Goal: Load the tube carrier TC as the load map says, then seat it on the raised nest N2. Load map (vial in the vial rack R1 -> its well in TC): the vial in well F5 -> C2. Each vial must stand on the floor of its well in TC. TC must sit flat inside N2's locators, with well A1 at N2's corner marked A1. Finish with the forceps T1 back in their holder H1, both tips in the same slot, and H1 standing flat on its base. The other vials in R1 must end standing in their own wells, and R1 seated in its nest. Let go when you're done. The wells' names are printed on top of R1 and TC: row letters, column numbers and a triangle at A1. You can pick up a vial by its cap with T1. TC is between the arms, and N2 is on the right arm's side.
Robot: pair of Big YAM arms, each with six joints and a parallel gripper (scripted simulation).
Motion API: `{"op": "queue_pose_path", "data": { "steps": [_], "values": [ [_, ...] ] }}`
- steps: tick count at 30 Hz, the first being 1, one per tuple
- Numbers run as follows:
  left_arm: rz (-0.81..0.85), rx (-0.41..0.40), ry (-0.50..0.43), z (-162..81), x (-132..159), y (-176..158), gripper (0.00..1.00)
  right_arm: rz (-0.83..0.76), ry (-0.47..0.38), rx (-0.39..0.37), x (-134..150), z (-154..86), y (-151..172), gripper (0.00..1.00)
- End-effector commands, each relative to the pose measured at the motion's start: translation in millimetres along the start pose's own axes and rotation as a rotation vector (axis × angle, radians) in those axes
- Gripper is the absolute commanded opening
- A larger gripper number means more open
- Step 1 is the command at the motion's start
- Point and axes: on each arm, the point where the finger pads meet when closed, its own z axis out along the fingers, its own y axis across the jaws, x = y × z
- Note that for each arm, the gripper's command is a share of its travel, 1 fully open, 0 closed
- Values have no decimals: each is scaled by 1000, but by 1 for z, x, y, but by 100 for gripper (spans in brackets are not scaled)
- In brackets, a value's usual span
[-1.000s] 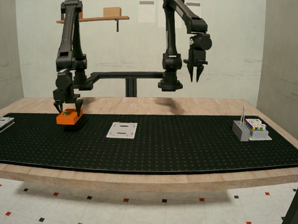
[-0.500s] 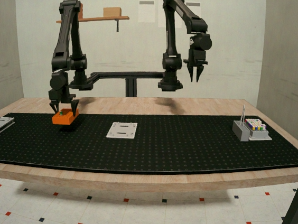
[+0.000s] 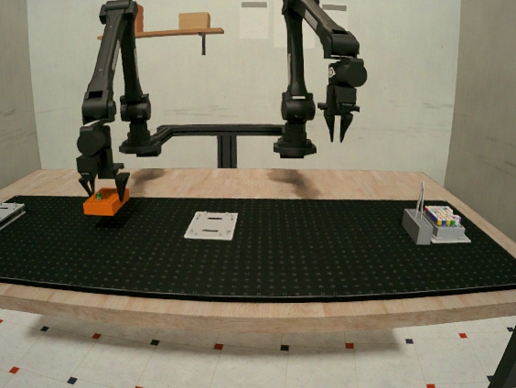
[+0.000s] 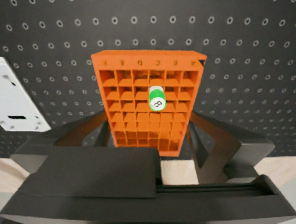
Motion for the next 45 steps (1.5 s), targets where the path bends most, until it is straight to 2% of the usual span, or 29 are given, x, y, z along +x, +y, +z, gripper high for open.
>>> {"op": "queue_pose_path", "data": {
  "steps": [1,22,45],
  "values": [
    [-12,-10,-35,-12,-12,4,24,-4,-51,-8,-13,-14,-9,0],
    [-12,-10,-35,-12,-12,4,24,-4,-54,-6,-15,-14,-38,0],
    [-12,-10,-35,-12,-12,4,24,-4,-73,-1,-32,-19,-75,0]
  ]
}}
